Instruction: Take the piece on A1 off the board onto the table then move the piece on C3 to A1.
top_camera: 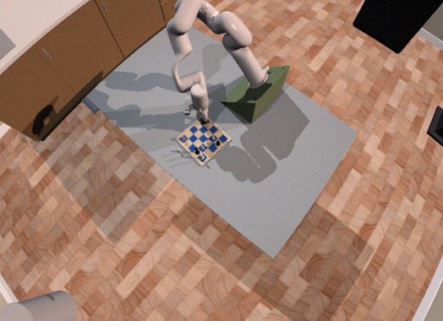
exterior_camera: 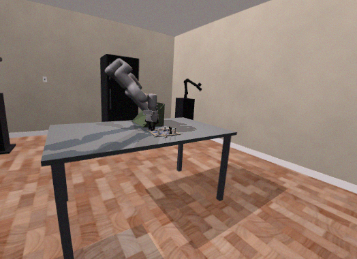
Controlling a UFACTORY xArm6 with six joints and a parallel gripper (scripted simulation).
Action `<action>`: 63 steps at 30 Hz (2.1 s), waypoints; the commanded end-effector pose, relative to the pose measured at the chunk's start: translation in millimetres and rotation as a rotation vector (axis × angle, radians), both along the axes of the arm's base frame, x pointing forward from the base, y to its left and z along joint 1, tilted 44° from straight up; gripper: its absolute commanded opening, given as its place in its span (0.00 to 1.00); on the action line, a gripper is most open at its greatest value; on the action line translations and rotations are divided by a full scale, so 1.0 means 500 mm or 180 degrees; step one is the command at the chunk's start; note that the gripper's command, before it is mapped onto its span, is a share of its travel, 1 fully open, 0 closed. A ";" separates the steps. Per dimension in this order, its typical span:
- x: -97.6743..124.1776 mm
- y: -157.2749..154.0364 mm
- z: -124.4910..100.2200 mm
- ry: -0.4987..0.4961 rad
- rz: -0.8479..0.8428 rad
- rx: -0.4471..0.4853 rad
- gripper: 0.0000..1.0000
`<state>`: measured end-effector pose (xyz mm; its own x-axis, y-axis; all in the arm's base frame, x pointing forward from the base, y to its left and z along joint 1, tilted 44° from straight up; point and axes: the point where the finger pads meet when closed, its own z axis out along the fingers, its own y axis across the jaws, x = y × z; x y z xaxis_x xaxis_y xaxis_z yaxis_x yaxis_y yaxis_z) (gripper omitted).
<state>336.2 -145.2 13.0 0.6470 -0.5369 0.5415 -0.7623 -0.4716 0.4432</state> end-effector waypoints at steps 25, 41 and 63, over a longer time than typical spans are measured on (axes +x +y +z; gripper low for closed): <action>0.001 0.045 0.046 -0.0007 0.0004 0.0001 0.35; -0.002 0.126 0.128 -0.0007 0.0004 0.0001 0.35; -0.002 0.127 0.130 -0.0007 0.0004 0.0001 1.00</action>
